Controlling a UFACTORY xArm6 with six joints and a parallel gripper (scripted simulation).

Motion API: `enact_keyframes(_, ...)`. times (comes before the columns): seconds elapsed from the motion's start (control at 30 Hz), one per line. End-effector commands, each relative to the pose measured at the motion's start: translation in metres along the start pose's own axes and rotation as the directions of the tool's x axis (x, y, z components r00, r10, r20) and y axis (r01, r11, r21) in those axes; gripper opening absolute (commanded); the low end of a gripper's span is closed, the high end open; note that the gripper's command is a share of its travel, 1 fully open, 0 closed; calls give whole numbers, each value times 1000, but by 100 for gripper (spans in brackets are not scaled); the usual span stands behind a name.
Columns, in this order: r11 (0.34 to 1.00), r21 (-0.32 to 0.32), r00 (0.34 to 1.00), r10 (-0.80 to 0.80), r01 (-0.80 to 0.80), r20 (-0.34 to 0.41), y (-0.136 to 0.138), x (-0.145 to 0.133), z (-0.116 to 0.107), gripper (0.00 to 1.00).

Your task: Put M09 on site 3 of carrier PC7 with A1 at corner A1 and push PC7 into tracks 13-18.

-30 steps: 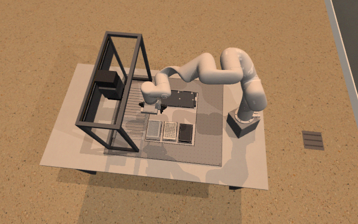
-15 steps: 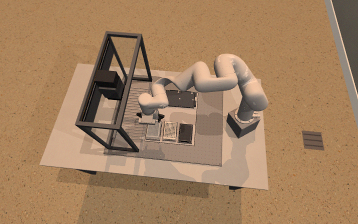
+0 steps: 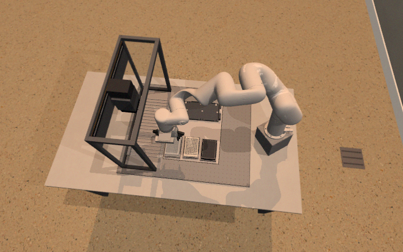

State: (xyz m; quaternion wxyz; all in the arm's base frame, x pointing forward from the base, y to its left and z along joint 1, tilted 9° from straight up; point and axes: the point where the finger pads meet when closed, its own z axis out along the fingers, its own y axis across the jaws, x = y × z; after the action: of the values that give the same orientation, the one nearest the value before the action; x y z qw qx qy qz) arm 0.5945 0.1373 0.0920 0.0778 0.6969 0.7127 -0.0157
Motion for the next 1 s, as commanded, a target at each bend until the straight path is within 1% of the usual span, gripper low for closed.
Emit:
enact_keyframes(0.0,1000,-5,1000,0,0,-1,2,0,1,100)
enact_keyframes(0.13,1000,-5,1000,0,0,-1,2,0,4,100)
enact_keyframes(0.97,1000,-5,1000,0,0,-1,2,0,43,100)
